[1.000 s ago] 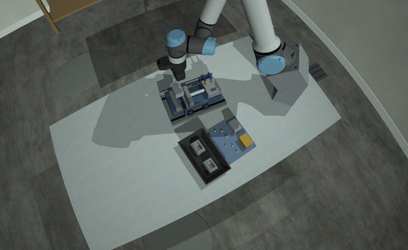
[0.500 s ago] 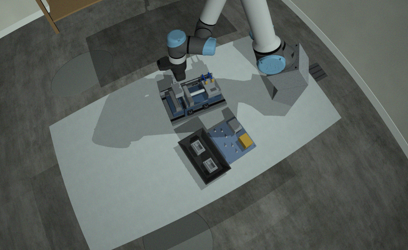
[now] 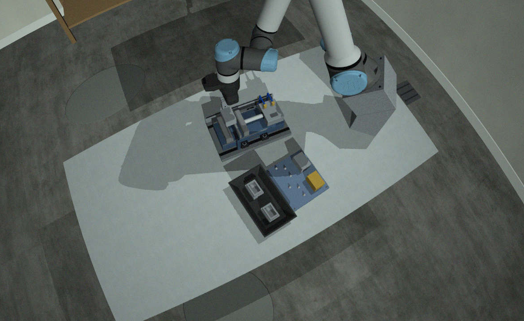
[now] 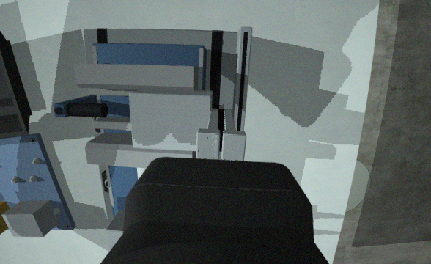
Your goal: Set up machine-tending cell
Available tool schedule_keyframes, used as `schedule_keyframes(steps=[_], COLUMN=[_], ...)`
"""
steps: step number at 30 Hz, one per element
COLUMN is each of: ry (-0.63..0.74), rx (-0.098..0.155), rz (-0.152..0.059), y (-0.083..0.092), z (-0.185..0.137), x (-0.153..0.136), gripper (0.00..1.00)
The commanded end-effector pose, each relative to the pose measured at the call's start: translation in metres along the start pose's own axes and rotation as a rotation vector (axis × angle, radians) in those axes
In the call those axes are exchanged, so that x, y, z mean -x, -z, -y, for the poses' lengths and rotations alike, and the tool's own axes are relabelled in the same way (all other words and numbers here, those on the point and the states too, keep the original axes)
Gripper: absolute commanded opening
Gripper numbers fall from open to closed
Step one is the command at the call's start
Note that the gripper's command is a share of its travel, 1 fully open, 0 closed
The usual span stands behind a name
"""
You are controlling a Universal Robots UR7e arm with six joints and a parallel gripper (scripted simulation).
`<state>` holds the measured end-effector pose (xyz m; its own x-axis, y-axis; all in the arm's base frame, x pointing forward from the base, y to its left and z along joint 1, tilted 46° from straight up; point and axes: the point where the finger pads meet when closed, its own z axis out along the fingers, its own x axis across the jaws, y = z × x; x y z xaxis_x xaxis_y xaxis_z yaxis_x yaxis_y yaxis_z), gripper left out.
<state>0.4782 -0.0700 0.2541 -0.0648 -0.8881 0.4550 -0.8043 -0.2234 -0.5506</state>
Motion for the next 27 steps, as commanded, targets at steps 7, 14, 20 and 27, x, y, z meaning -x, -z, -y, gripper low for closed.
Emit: schedule_keyframes(steps=[7,14,20,27], ry=[0.0,0.0,0.0,0.0], rx=[-0.001,-0.001,-0.001,-0.001], rz=[0.0,0.0,0.0,0.0], y=[0.0004,0.0004,0.0004,0.0004], z=[0.0004,0.0004,0.0004,0.0004], x=[0.0024,0.0043,0.0061,0.0076], gripper=[0.0,0.0,0.0,0.0])
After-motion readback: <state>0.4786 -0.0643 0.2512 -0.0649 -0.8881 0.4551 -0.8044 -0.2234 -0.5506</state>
